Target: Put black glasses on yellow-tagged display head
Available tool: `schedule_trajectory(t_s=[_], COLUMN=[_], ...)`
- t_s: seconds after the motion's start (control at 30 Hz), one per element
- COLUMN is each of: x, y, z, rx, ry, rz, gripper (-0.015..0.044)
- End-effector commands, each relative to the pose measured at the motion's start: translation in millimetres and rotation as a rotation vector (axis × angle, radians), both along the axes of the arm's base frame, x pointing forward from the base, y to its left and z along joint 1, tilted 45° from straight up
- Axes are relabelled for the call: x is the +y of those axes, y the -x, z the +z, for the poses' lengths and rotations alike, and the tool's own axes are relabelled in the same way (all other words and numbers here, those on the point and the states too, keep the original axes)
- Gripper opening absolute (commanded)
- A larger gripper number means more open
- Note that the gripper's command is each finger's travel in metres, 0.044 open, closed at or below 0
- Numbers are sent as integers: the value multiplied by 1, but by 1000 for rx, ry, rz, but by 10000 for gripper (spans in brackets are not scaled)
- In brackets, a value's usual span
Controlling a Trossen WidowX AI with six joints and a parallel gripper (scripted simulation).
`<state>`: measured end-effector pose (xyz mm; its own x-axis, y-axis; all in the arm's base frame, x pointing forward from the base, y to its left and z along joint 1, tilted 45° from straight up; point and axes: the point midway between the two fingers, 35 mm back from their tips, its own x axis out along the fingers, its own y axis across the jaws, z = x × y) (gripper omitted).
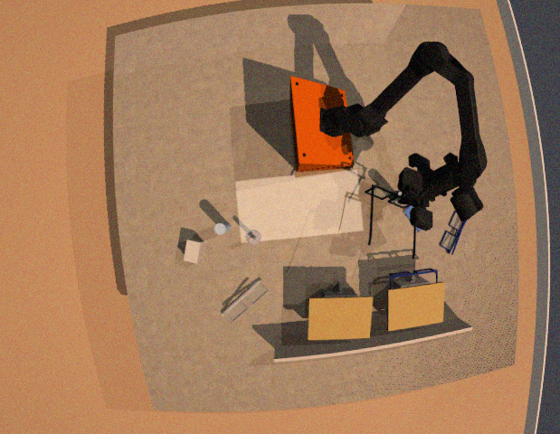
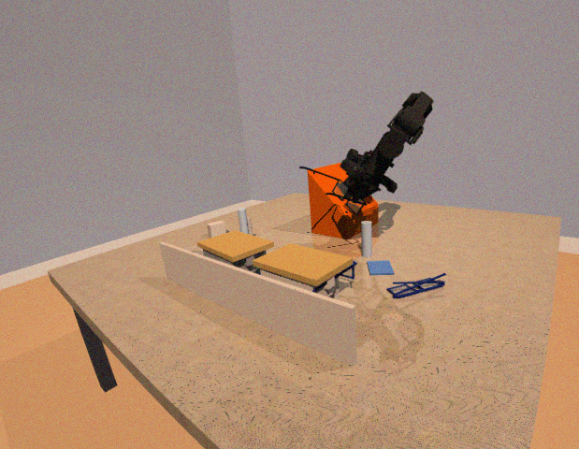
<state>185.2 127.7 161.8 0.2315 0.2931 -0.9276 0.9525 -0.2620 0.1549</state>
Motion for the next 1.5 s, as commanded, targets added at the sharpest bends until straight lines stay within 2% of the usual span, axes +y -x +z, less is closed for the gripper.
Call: schedule_trajectory(t_s=[0.0, 0.73, 1.27, 1.47], x=[-1, -24, -55, -52], y=[-7, -49, -74, -74], z=[-9, -69, -109, -114], rx=[37, 211, 171, 153], ry=[-2, -180, -435, -460], rz=[48, 299, 392, 387], gripper=[0, 0, 0, 0])
